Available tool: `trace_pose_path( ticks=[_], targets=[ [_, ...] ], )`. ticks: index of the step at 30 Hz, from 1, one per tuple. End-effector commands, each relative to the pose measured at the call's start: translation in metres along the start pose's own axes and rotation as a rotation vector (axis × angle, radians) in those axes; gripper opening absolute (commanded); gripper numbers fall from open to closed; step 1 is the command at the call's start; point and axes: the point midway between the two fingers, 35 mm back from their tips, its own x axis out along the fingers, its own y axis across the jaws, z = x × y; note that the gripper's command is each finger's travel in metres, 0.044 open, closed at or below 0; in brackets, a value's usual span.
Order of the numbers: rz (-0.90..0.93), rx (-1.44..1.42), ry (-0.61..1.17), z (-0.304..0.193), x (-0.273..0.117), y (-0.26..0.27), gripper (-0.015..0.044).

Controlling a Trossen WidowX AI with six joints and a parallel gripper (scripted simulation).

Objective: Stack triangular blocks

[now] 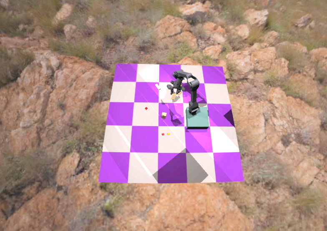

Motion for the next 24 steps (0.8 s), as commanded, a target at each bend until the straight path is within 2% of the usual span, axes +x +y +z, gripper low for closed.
trace_pose_path(
  ticks=[1,24],
  targets=[
    [-0.030,-0.138,-0.014,-0.0013,0.0002,0.0006,0.0000],
    [-0.212,-0.909,-0.019,-0.0048,0.0029,0.0035,0.0000]
  ],
)
